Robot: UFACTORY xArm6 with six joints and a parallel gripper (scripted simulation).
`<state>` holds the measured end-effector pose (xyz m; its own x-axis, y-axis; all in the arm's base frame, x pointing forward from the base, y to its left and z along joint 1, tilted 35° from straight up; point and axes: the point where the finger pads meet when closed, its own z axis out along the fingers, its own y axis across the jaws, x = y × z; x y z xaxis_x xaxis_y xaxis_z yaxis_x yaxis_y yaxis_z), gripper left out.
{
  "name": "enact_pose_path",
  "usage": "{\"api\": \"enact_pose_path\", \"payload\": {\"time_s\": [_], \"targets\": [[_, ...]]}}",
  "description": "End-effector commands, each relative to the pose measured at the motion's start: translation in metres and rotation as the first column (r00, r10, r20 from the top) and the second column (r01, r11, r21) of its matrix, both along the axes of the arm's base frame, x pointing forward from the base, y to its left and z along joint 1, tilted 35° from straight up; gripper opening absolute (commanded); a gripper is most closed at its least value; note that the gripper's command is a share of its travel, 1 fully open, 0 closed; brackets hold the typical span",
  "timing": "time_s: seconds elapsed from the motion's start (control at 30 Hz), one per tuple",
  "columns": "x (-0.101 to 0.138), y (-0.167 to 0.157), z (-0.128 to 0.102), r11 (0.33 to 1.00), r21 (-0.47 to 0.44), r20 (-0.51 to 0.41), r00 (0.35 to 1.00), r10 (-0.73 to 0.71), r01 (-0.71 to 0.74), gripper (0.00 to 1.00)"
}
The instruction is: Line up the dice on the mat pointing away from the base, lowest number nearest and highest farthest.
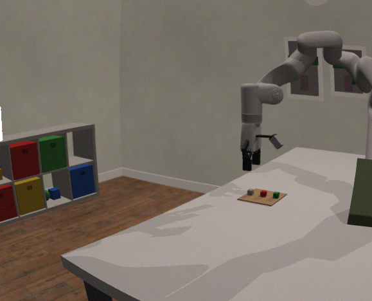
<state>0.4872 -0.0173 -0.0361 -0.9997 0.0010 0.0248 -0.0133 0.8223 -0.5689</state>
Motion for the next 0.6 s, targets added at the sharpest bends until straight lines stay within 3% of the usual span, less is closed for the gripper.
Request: {"api": "enact_pose_path", "payload": {"time_s": [0.0,0.23,0.57], "targets": [[0.002,0.001,0.001,1.000,0.001,0.004,1.000,0.001,-0.001,1.00],[0.002,0.004,0.005,1.000,0.001,0.004,1.000,0.001,-0.001,1.00],[0.002,0.022,0.032,1.000,0.001,0.004,1.000,0.001,-0.001,1.00]]}}
